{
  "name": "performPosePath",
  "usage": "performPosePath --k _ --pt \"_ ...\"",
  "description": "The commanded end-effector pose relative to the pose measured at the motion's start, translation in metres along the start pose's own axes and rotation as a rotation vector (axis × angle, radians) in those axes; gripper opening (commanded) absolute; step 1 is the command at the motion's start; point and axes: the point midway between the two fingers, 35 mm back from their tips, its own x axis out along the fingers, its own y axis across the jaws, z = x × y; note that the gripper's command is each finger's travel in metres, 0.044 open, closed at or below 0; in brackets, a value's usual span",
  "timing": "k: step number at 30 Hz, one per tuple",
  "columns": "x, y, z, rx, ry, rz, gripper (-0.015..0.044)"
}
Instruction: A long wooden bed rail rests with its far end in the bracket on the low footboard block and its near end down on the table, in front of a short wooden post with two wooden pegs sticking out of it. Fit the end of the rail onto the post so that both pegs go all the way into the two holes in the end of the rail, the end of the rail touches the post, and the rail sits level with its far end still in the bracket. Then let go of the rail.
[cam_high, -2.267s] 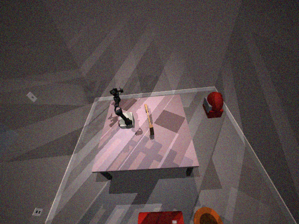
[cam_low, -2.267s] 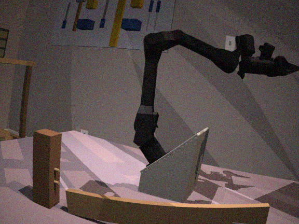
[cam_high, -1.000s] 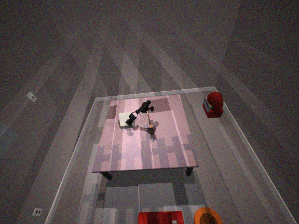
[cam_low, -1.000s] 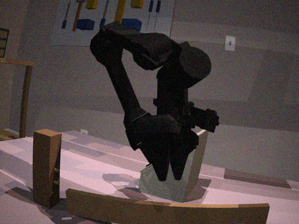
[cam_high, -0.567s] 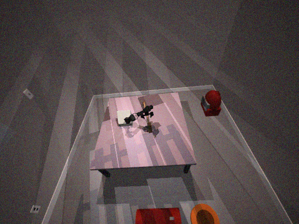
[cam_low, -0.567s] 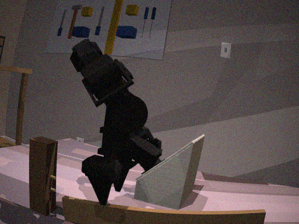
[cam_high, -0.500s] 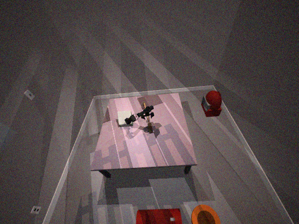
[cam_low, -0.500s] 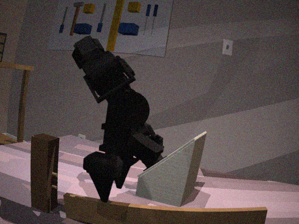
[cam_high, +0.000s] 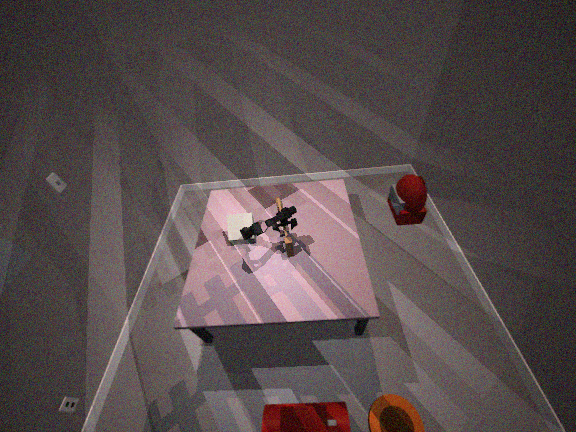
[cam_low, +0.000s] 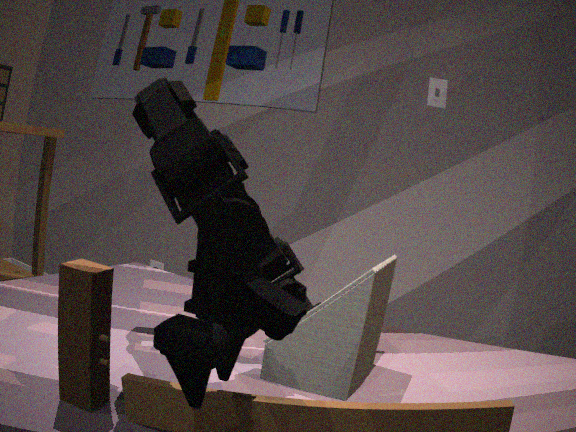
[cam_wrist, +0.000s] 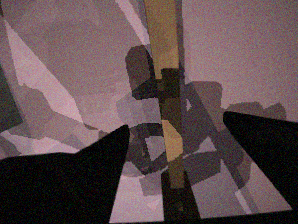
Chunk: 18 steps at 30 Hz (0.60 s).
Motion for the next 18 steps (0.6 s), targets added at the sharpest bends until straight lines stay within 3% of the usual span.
performPosePath --k 1,18 --pt "0.009 0.001 0.0 -0.009 0.007 0.005 0.044" --pt "0.036 0.002 -0.001 -0.009 0.009 0.005 0.044"
